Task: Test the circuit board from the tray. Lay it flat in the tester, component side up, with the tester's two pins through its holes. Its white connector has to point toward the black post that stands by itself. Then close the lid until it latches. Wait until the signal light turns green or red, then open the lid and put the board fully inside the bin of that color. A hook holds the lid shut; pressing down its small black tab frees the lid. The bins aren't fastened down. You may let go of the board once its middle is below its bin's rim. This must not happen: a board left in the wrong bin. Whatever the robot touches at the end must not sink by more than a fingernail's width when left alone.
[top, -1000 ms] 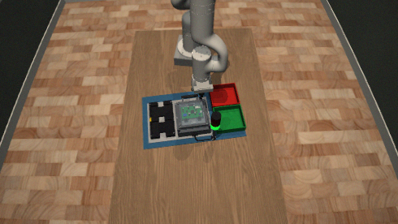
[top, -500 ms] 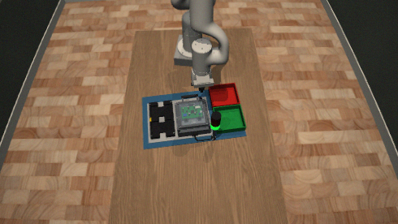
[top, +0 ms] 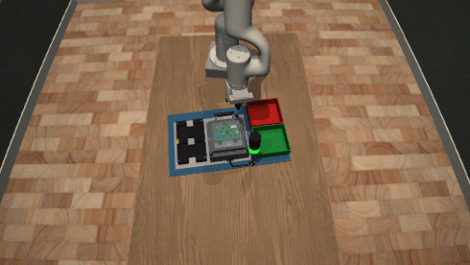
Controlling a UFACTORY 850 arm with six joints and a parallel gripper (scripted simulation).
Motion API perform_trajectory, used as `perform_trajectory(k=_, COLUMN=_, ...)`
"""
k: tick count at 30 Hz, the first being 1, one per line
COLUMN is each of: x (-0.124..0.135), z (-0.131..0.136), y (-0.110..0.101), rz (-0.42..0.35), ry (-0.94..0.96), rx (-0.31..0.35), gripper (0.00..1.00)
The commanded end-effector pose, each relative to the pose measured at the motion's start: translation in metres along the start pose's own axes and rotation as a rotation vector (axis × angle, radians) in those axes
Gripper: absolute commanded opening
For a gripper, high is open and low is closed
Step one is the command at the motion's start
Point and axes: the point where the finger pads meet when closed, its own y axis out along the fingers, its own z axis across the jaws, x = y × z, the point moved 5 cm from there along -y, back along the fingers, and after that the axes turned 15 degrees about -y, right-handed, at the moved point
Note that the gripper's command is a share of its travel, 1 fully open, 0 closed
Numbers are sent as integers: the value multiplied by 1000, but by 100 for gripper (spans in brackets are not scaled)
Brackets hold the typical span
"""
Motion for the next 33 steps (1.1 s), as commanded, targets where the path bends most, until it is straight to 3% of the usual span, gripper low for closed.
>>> perform_trajectory(k=1, x=-1, z=0, y=-1, rz=2, ry=-50, rx=0, gripper=0)
perform_trajectory(k=9, x=-1, z=0, y=-1, rz=2, ry=-190, rx=0, gripper=0)
perform_trajectory(k=33, x=-1, z=0, y=-1, rz=2, ry=-975, rx=1, gripper=0)
